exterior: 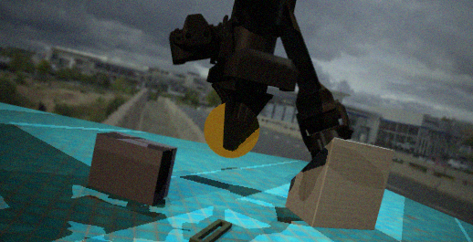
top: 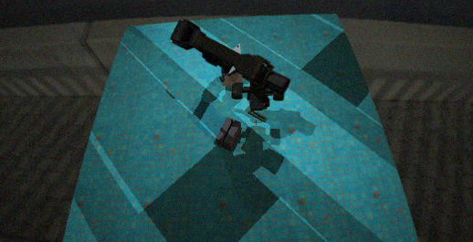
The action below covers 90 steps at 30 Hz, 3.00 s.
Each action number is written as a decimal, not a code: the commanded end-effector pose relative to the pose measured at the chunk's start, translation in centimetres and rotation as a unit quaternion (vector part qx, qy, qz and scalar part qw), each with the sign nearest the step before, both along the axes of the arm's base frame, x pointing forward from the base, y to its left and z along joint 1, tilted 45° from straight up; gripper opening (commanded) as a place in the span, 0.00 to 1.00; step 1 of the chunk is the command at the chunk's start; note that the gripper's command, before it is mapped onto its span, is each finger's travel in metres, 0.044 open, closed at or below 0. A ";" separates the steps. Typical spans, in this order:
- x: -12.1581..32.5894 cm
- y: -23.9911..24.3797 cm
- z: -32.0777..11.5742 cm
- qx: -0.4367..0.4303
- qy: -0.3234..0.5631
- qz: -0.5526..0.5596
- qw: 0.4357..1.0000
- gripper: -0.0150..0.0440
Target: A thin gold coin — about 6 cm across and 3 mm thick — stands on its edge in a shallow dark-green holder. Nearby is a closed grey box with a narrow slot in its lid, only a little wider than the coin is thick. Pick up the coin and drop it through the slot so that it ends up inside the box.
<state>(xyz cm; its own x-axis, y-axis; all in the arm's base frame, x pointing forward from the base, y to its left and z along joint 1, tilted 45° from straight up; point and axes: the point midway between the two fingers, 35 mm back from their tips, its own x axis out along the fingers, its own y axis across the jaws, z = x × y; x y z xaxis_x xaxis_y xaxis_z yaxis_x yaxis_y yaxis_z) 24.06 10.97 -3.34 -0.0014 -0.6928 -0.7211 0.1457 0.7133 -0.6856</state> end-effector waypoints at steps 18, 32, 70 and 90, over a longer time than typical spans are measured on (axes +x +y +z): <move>0.9 -0.3 0.6 0.001 -0.120 -0.123 0.985 0.25; 3.2 -1.8 2.3 0.004 -0.120 -0.122 0.985 0.25; 8.4 -7.5 7.6 0.000 -0.122 -0.122 0.985 0.25; 8.6 -8.4 8.1 -0.003 -0.121 -0.125 0.985 0.25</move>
